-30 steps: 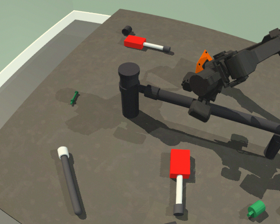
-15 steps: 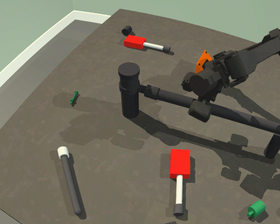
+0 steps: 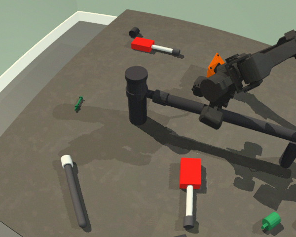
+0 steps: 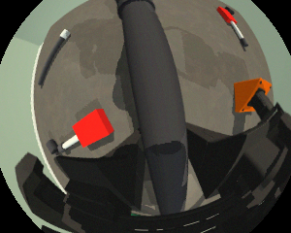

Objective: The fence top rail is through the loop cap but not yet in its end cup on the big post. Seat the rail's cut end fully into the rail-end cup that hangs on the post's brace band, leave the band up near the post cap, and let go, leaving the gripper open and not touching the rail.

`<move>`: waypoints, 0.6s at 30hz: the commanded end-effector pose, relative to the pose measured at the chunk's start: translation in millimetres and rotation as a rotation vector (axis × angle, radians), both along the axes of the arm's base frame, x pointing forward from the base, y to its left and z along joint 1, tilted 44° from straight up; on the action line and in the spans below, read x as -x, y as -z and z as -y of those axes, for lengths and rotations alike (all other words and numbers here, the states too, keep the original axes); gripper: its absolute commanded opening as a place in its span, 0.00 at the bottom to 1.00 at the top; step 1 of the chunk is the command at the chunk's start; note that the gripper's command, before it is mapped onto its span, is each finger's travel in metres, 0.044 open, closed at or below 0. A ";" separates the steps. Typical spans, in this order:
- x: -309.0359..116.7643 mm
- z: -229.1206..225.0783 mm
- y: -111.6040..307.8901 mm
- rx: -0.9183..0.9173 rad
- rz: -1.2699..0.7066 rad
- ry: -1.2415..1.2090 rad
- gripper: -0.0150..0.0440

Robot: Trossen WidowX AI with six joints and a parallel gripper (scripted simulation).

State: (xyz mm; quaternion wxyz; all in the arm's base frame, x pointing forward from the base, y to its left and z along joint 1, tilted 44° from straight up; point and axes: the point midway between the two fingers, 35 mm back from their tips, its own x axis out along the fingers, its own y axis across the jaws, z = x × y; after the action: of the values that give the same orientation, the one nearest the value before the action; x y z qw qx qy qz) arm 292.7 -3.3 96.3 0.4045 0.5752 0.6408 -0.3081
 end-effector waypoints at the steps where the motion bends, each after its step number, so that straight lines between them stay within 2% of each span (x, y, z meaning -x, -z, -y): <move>1: 0.4 2.4 -0.6 0.007 -0.001 0.003 0.25; 18: 0.7 4.1 -1.0 0.012 -0.001 0.004 0.25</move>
State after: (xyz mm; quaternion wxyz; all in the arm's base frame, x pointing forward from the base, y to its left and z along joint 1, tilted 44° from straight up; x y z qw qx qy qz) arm 292.8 -3.6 96.9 0.4052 0.5749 0.6404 -0.3084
